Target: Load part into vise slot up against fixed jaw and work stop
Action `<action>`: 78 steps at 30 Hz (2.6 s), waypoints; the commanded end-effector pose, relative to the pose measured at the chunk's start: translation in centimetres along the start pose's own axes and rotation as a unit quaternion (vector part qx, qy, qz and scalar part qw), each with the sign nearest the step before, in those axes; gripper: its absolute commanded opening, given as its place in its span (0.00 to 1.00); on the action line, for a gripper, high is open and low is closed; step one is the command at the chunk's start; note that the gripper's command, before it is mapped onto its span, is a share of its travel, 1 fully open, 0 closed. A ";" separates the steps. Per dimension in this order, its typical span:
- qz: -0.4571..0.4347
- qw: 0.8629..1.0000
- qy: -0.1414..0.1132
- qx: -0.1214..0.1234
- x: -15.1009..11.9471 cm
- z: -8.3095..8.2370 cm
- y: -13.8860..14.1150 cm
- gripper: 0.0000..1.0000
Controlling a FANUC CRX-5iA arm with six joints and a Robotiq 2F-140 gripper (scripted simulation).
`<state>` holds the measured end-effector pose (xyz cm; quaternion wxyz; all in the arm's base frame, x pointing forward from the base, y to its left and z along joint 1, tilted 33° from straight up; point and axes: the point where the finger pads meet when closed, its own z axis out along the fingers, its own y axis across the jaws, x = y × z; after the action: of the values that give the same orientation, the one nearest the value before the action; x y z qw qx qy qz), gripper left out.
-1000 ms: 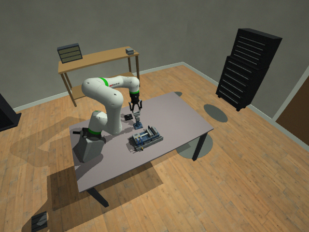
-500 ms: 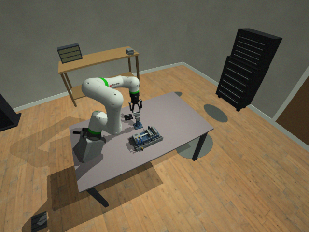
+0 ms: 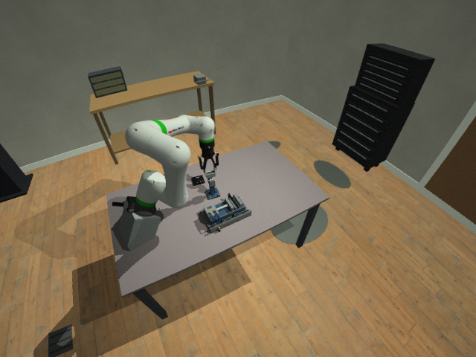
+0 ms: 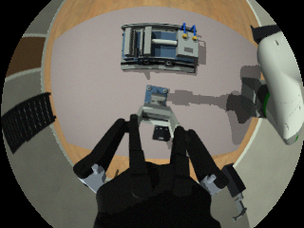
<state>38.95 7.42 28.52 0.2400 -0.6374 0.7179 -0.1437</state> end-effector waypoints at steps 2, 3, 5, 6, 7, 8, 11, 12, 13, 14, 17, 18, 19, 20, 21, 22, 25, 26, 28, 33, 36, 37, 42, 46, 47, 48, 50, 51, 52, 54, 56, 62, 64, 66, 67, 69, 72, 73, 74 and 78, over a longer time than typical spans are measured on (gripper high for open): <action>0.000 1.000 0.000 0.000 0.0 -0.5 0.0 0.00; 0.000 1.000 0.000 0.000 0.0 -0.7 0.0 0.00; 0.000 1.000 0.000 0.000 0.0 -1.0 0.0 0.00; 0.000 1.000 0.000 0.000 0.0 -1.0 0.0 0.00; 0.000 1.000 0.000 0.000 0.0 -1.0 0.0 0.00; 0.000 1.000 0.000 0.000 0.0 -1.2 0.0 0.00; 0.000 1.000 0.000 0.000 0.0 -1.6 0.0 0.00; 0.000 1.000 0.000 0.000 0.0 -1.8 0.0 0.00; 0.000 1.000 0.000 0.000 0.0 -1.9 0.0 0.00; 0.000 1.000 0.000 0.000 0.0 -2.1 0.0 0.00; 0.000 1.000 0.000 0.000 0.0 -2.5 0.0 0.00; 0.000 1.000 0.000 0.000 0.0 -2.7 0.0 0.00; 0.000 1.000 0.000 0.000 0.0 -2.8 0.0 0.00; 0.000 1.000 0.000 0.000 0.0 -2.9 0.0 0.00; 0.000 1.000 0.000 0.000 0.0 -3.1 0.0 0.00; 0.000 1.000 0.000 0.000 0.0 -3.2 0.0 0.00; 0.000 1.000 0.000 0.000 0.0 -3.3 0.0 0.00; 0.000 1.000 0.000 0.000 0.0 -3.4 0.0 0.00; 0.000 1.000 0.000 0.000 0.0 -3.5 0.0 0.00; 0.000 1.000 0.000 0.000 0.0 -3.8 0.0 0.00; 0.000 1.000 0.000 0.000 0.0 -3.9 0.0 0.00; 0.000 1.000 0.000 0.000 0.0 -4.0 0.0 0.00; 0.000 1.000 0.000 0.000 0.0 -4.0 0.0 0.00; 0.000 1.000 0.000 0.000 0.0 -4.0 0.0 0.00; 0.000 1.000 0.000 0.000 0.0 -4.0 0.0 0.00; 0.000 1.000 0.000 0.000 0.0 -4.0 0.0 0.00; 0.001 1.000 0.000 0.000 0.0 -4.0 0.0 0.00; 0.002 1.000 0.000 0.000 0.0 -4.0 0.0 0.00; 0.002 1.000 0.000 0.000 0.1 -4.0 0.0 0.00; 0.005 1.000 0.001 -0.001 0.1 -4.0 -0.1 0.00; 0.008 1.000 0.001 -0.001 0.2 -3.9 -0.1 0.00; 0.017 1.000 0.003 -0.003 0.4 -3.9 -0.2 0.00; 0.024 1.000 0.003 -0.004 0.6 -3.9 -0.2 0.00; 0.032 0.999 0.005 -0.006 0.8 -3.9 -0.3 0.00; 0.037 0.999 0.005 -0.007 0.9 -3.8 -0.4 0.00; 0.047 0.999 0.007 -0.008 1.2 -3.8 -0.5 0.00; 0.064 0.998 0.009 -0.011 1.7 -3.7 -0.6 0.00; 0.071 0.997 0.010 -0.012 1.8 -3.7 -0.7 0.00; 0.071 0.997 0.010 -0.012 1.8 -3.7 -0.7 0.00; 0.092 0.996 0.012 -0.016 2.4 -3.7 -0.9 0.00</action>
<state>37.50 4.95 31.69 0.2343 -0.5817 0.7693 -0.1223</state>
